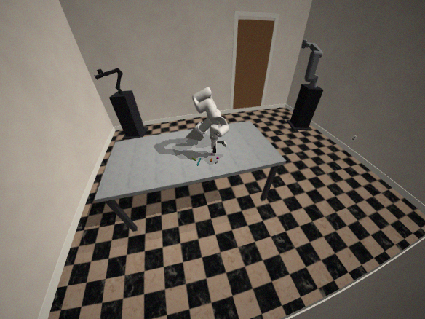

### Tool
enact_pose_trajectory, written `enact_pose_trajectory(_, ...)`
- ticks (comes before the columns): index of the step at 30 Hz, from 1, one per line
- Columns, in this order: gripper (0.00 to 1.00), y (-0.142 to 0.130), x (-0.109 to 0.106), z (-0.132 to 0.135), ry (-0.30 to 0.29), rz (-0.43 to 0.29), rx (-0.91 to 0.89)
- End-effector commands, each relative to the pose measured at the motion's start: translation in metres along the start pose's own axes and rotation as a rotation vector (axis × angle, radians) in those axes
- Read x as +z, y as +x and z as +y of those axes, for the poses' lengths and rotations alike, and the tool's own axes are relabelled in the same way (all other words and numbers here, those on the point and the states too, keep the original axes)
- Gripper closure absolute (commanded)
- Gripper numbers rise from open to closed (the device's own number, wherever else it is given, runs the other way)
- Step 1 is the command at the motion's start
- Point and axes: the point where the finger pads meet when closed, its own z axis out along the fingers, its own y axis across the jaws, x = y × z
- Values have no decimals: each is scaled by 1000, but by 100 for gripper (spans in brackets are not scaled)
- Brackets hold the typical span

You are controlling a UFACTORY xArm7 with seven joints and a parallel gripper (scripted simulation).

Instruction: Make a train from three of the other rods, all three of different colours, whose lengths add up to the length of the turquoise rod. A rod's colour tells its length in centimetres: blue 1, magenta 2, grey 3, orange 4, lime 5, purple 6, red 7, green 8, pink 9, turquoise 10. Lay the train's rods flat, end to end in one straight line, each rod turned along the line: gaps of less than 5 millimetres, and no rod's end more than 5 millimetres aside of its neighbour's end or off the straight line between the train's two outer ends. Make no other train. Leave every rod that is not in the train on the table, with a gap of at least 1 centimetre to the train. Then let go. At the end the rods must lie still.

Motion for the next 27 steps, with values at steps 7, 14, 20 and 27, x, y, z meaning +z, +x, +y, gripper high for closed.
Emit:
enact_pose_trajectory(7,96,0,16,1,-2,-1,0)
enact_pose_trajectory(14,96,0,16,1,-2,-1,0)
enact_pose_trajectory(20,96,0,16,1,-2,-1,0)
enact_pose_trajectory(27,96,0,16,1,-2,-1,0)
